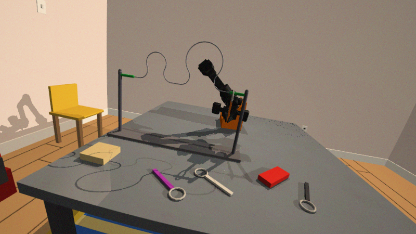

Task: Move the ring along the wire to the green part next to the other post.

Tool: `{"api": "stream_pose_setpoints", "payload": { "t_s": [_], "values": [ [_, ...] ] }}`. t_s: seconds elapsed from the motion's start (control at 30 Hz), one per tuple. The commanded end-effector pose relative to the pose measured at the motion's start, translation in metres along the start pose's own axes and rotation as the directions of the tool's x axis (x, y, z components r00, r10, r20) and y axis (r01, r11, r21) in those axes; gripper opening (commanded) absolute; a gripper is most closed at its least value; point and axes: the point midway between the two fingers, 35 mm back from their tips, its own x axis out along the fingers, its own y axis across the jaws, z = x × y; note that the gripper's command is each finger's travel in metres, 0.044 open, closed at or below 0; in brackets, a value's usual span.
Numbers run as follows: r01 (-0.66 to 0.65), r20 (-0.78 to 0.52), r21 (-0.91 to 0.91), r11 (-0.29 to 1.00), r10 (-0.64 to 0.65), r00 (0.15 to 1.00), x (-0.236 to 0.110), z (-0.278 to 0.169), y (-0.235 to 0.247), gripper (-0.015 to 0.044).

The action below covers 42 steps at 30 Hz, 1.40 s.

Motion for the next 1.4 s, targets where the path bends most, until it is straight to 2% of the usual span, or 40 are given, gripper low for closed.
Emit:
{"api": "stream_pose_setpoints", "payload": {
  "t_s": [0.0,0.03,0.43,0.83,1.37],
  "values": [
    [-0.002,0.001,-0.004,1.0,0.002,1.0,0.0,0.0,0.001,-0.015],
    [-0.002,0.001,-0.004,1.0,0.002,1.0,0.0,0.0,0.001,-0.015],
    [0.0,0.0,0.0,1.0,0.0,1.0,-0.002,0.0,0.0,0.016],
    [-0.004,-0.001,-0.004,1.0,0.004,1.0,-0.049,-0.001,0.001,0.016],
    [-0.004,-0.001,-0.004,1.0,0.004,1.0,-0.05,-0.001,0.001,0.016]
  ]
}}
